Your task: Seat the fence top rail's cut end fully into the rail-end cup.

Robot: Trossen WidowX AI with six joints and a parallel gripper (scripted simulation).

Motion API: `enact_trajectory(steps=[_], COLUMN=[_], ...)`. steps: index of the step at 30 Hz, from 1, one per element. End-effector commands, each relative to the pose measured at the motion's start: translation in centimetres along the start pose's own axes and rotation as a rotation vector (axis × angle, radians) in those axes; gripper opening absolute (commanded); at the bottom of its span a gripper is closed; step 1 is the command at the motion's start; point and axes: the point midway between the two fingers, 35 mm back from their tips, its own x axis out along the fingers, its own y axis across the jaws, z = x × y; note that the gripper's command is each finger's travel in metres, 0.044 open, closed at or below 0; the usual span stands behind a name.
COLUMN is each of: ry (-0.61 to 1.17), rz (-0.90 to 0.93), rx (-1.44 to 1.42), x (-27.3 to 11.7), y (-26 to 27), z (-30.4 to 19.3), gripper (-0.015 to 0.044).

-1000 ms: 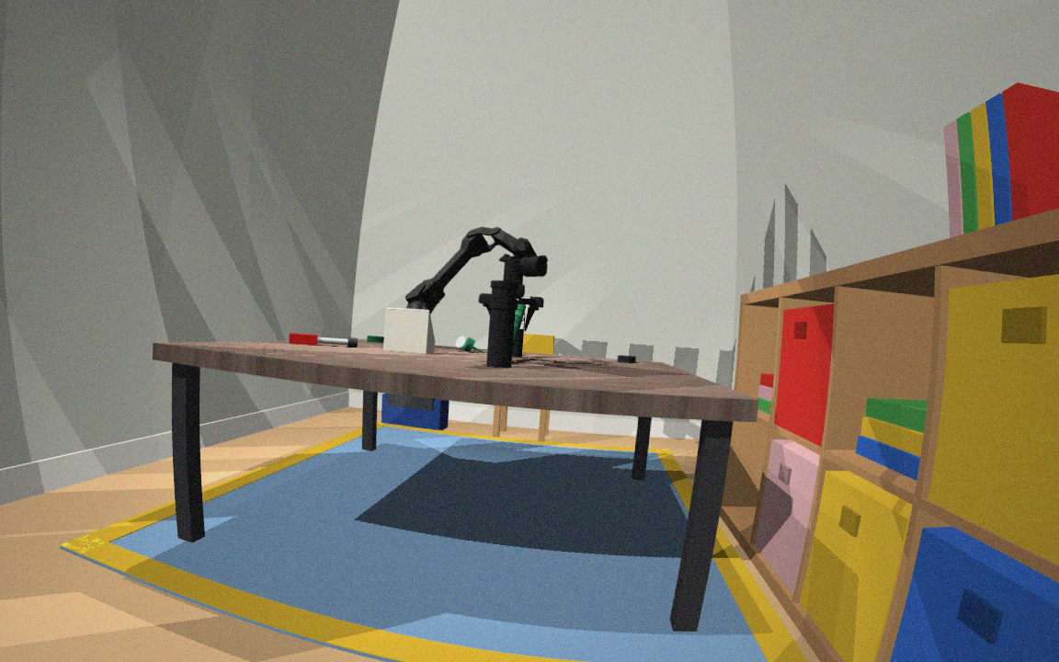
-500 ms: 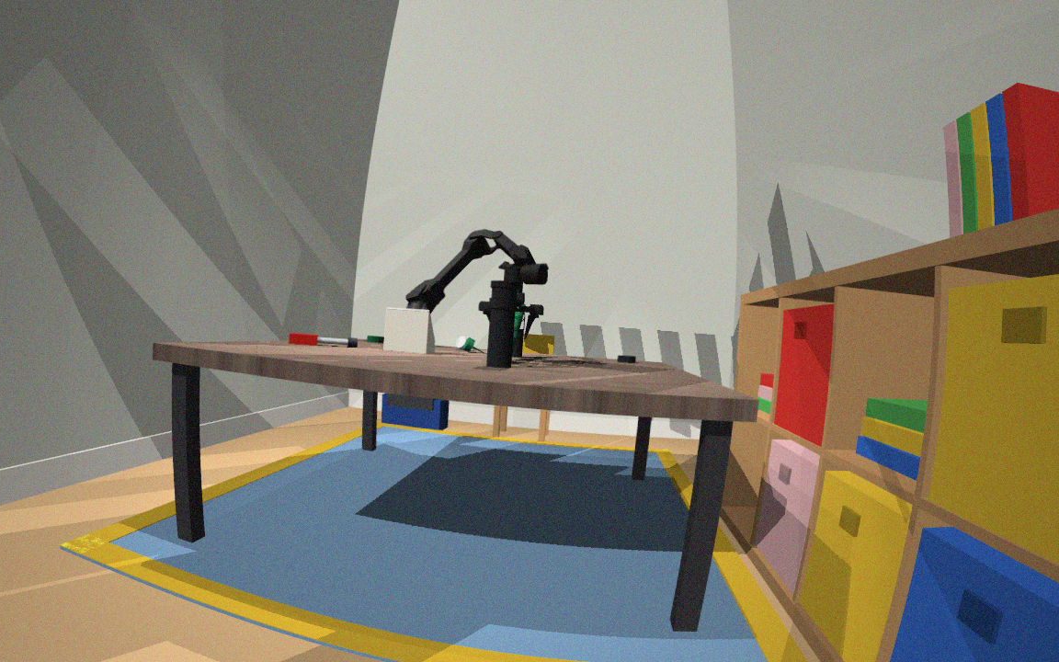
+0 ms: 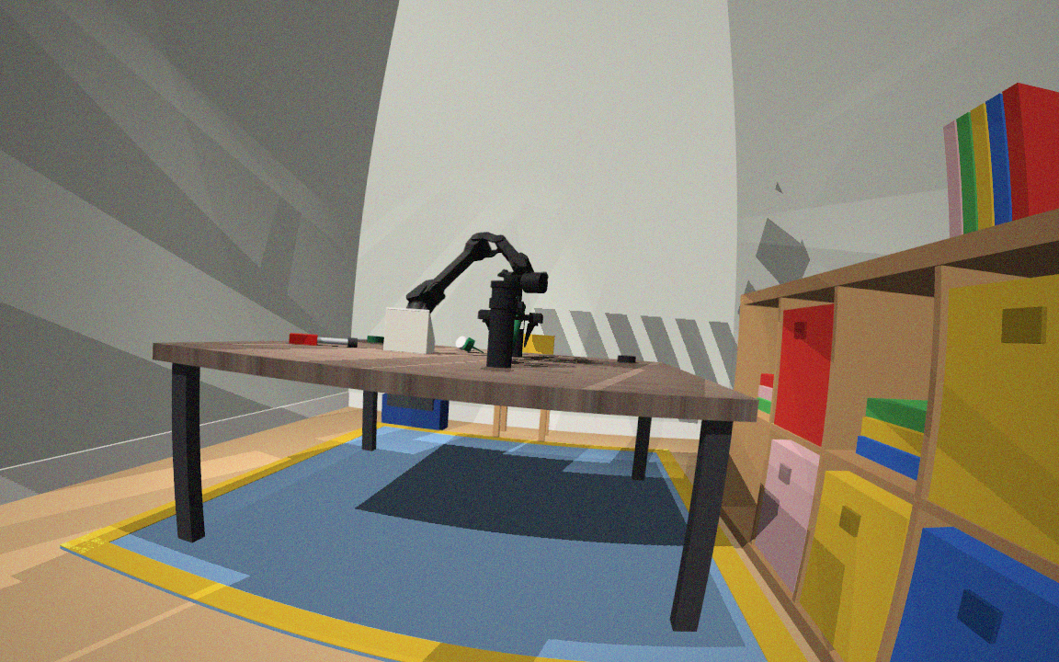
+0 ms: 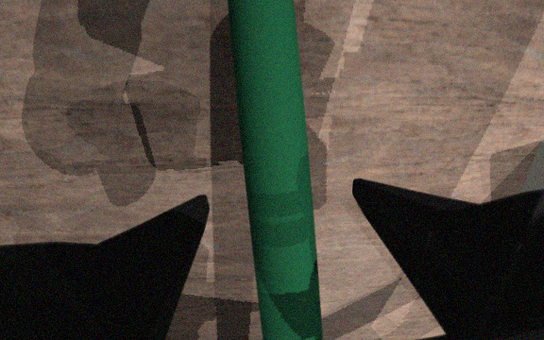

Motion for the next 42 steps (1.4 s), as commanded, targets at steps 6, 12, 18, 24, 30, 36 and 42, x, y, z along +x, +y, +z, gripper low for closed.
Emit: enact_trajectory(steps=[6,12,18,24,30,36,42], ry=[0.006,0.006,0.006,0.006,0.006,-0.075,-0.251], rz=[-0.005,-0.005,-0.005,-0.005,-0.005,-0.005,-0.01], rx=[0.004,0.004,0.004,0.004,0.004,-0.005,-0.012], x=[1.3,1.3,1.3,1.3,0.7,-1.3,-6.2], y=[-0.2,-0.2,-0.2,-0.2,-0.1,0.2,0.4], z=[-0.2,-0.2,-0.2,-0.2,-0.1,0.5,1.7], gripper=[0.044,0.0282,0.0164,0.0124,0.0,0.0,0.0])
